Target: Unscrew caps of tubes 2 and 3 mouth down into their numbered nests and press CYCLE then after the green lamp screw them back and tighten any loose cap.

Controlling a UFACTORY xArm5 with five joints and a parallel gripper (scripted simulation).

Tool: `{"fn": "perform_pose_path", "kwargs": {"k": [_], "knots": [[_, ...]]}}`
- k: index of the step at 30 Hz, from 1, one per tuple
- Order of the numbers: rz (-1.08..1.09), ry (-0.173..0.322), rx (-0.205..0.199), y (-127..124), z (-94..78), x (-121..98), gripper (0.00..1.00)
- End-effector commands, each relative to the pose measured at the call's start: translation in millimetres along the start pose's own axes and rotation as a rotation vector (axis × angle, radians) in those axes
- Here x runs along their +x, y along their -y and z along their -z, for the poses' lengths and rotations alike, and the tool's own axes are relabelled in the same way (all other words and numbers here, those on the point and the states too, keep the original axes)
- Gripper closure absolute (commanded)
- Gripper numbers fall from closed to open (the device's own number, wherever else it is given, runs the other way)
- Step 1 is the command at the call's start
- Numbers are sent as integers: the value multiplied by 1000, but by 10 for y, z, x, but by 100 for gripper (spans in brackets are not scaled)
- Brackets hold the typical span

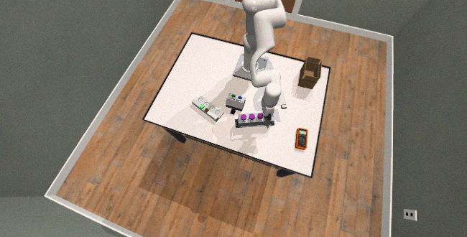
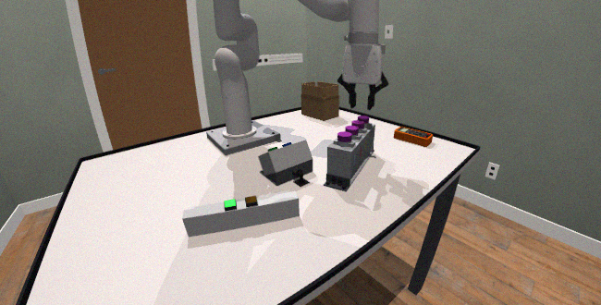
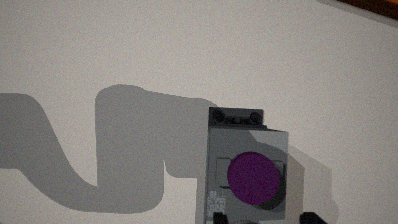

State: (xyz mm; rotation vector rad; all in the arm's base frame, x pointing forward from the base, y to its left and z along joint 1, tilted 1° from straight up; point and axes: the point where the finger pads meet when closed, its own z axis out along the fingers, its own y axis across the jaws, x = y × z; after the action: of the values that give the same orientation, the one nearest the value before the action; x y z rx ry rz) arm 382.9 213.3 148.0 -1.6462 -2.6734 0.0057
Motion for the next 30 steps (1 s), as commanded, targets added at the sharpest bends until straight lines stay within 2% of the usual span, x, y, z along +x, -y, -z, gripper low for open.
{"fn": "perform_pose_path", "kwargs": {"k": [1,10,18,20,24,30], "knots": [[188,8,-4,-35,14,254,54],[188,8,-4,-35,14,254,54],[188,8,-4,-36,-226,253,54],[188,8,-4,-36,-226,253,54],[188,8,-4,-37,-341,252,54],[188,8,-4,-37,-341,252,54]]}}
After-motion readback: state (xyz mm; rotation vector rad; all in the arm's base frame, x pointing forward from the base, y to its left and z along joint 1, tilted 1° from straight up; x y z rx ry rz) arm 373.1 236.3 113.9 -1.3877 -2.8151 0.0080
